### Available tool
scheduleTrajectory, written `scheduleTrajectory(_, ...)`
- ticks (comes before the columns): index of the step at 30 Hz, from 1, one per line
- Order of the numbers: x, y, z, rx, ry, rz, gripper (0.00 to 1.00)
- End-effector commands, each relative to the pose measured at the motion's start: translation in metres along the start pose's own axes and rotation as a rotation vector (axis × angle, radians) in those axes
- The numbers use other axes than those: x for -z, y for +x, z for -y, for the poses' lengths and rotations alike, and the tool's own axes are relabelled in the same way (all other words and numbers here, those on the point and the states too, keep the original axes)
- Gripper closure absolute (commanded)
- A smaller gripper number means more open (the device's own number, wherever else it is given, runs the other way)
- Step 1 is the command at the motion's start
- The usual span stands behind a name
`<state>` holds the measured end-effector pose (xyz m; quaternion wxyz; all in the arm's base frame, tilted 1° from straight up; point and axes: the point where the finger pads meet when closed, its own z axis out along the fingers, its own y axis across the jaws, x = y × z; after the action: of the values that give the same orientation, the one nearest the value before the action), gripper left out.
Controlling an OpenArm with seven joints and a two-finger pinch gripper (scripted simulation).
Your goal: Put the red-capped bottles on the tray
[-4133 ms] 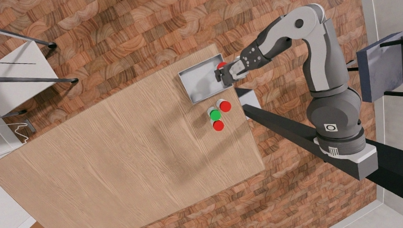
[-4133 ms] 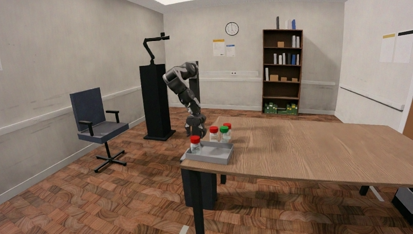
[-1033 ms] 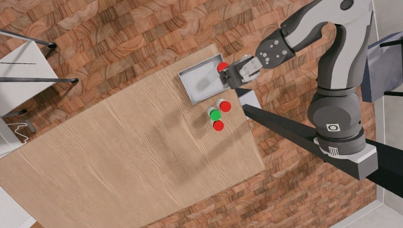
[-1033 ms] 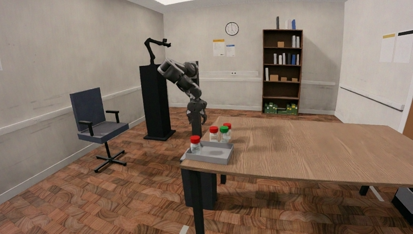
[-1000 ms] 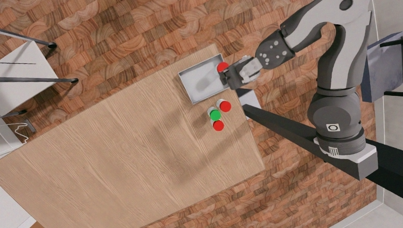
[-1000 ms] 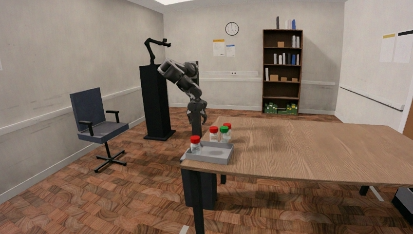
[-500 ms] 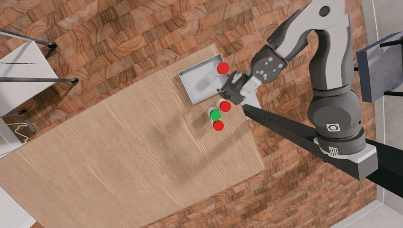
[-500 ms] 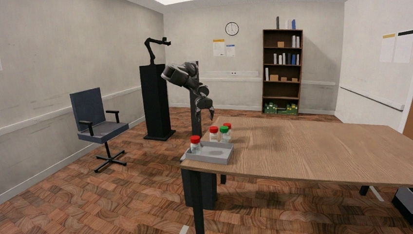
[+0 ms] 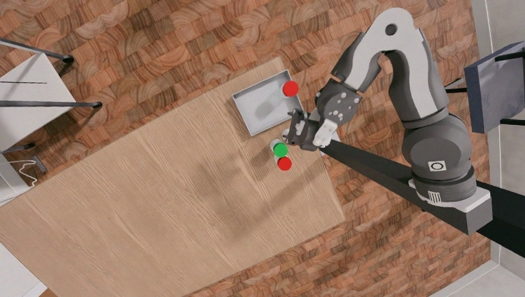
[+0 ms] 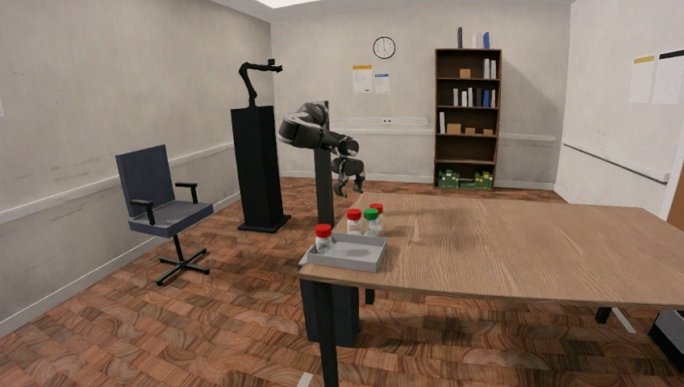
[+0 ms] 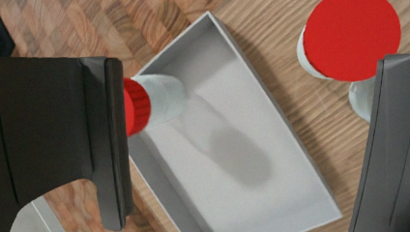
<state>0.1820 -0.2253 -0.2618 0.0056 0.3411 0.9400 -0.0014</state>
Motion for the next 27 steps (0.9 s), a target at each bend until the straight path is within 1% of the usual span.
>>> scheduleTrajectory(1, 0.002, -0.002, -0.001, 0.035, 0.009, 0.007, 0.58)
scheduleTrajectory(5, 0.003, -0.002, -0.006, 0.079, 0.009, 0.007, 0.58)
scheduleTrajectory(10, 0.003, -0.002, -0.008, 0.093, 0.009, 0.007, 0.58)
scheduleTrajectory(20, 0.003, 0.045, -0.051, 0.587, 0.009, 0.007, 0.58)
scheduleTrajectory(27, 0.003, 0.045, -0.051, 0.587, 0.009, 0.007, 0.58)
